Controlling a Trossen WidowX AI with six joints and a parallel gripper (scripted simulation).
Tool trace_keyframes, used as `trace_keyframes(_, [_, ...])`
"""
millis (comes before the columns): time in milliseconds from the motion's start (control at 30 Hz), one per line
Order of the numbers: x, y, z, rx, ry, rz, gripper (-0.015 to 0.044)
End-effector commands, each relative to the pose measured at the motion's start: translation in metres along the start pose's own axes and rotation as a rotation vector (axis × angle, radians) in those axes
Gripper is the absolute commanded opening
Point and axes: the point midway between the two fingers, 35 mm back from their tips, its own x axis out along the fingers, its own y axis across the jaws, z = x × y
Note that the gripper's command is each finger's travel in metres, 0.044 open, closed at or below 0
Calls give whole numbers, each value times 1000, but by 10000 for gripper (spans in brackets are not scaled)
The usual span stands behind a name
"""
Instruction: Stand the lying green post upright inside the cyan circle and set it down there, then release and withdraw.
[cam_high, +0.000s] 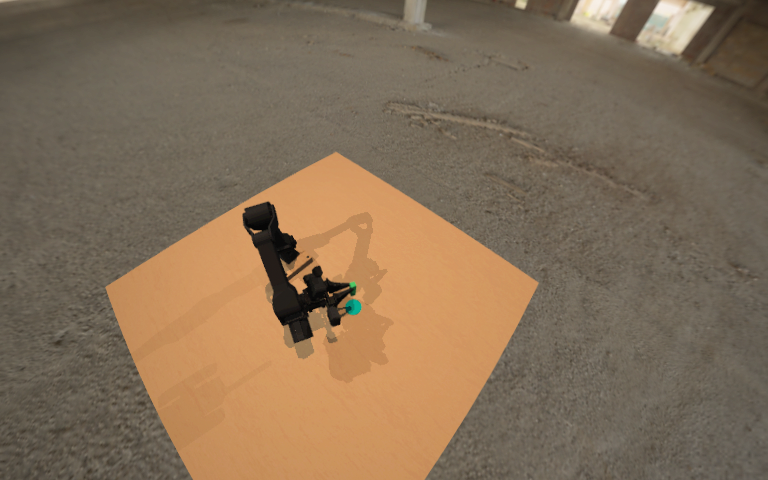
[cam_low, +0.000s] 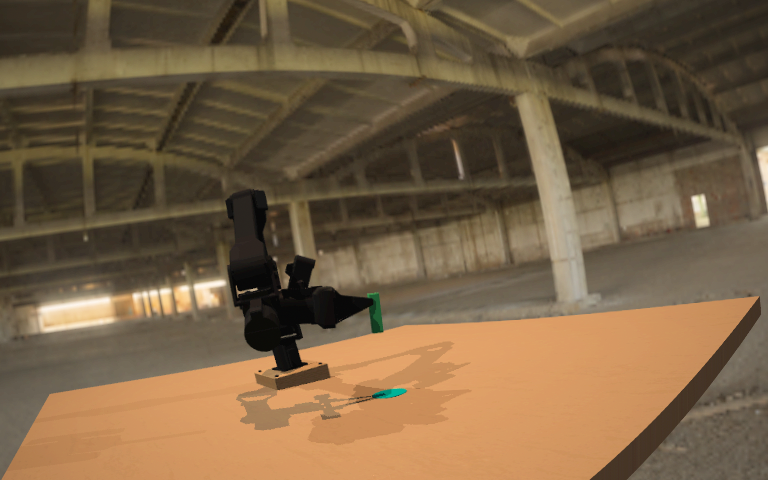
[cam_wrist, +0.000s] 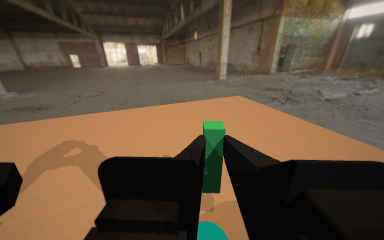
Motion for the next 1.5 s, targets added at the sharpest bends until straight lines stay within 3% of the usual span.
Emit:
trace_keyframes(0, [0, 0, -1, -4, -5, -3, 23])
trace_keyframes(200, [0, -1, -4, -2, -3, -2, 23])
trace_keyframes(800, [8, 0, -87, -2, -4, -2, 23])
trace_keyframes(1467, [9, -1, -103, -45, 39, 14, 23])
